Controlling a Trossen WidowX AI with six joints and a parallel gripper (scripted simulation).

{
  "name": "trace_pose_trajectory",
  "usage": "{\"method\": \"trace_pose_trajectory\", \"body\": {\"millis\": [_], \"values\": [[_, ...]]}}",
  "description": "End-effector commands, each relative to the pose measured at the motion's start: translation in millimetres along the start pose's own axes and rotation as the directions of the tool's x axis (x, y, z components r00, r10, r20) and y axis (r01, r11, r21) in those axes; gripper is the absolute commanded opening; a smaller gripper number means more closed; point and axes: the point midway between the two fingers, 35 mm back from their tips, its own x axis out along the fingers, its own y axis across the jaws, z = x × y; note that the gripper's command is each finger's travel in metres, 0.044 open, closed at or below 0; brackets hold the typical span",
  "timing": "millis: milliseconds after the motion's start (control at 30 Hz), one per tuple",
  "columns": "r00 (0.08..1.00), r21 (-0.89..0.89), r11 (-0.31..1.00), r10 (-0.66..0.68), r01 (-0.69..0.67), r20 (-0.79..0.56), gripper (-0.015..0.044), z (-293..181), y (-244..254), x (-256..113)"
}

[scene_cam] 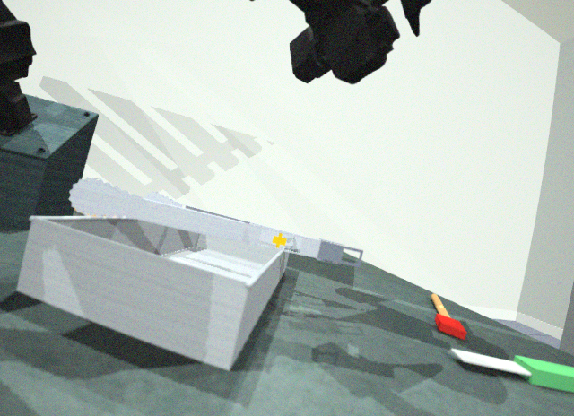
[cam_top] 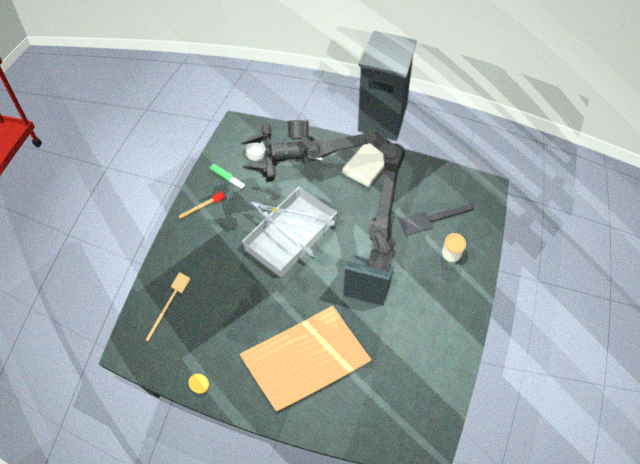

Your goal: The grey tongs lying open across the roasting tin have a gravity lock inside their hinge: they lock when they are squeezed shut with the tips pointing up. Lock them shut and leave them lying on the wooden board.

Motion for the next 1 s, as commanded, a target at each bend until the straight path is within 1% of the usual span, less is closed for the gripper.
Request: {"method": "trace_pose_trajectory", "body": {"millis": [0, 33, 67, 133, 167, 233, 300, 333, 400, 467, 500, 533, 567, 600, 633, 667, 700, 733, 967], "values": [[1.000, 0.000, 1.000, 0.000, 0.000, 0.000, 0.0426, 0, 0, 0], [1.000, -0.008, 1.000, -0.005, 0.005, 0.012, 0.0440, 2, -1, 1], [0.999, -0.024, 1.000, -0.015, 0.016, 0.037, 0.0440, 6, -4, 3], [0.991, -0.083, 0.994, -0.056, 0.067, 0.125, 0.0440, 21, -13, 9], [0.979, -0.123, 0.986, -0.090, 0.114, 0.185, 0.0440, 32, -21, 12], [0.929, -0.215, 0.944, -0.173, 0.252, 0.329, 0.0440, 56, -40, 16], [0.841, -0.295, 0.851, -0.265, 0.433, 0.472, 0.0440, 79, -62, 14], [0.785, -0.325, 0.783, -0.308, 0.530, 0.537, 0.0440, 90, -72, 11], [0.637, -0.360, 0.579, -0.390, 0.731, 0.665, 0.0440, 109, -94, -1], [0.460, -0.356, 0.301, -0.445, 0.885, 0.769, 0.0440, 125, -111, -18], [0.365, -0.339, 0.142, -0.458, 0.930, 0.811, 0.0440, 131, -118, -28], [0.269, -0.316, -0.027, -0.460, 0.948, 0.846, 0.0440, 135, -123, -38], [0.172, -0.287, -0.199, -0.451, 0.937, 0.876, 0.0440, 139, -126, -49], [0.078, -0.254, -0.368, -0.431, 0.894, 0.899, 0.0440, 141, -127, -60], [-0.013, -0.219, -0.529, -0.400, 0.820, 0.916, 0.0440, 143, -127, -70], [-0.083, -0.191, -0.650, -0.366, 0.736, 0.927, 0.0440, 143, -125, -78], [-0.123, -0.174, -0.716, -0.343, 0.676, 0.931, 0.0440, 143, -123, -83], [-0.136, -0.169, -0.737, -0.334, 0.654, 0.933, 0.0440, 143, -123, -84], [-0.136, -0.169, -0.737, -0.334, 0.654, 0.933, 0.0440, 143, -123, -84]]}}
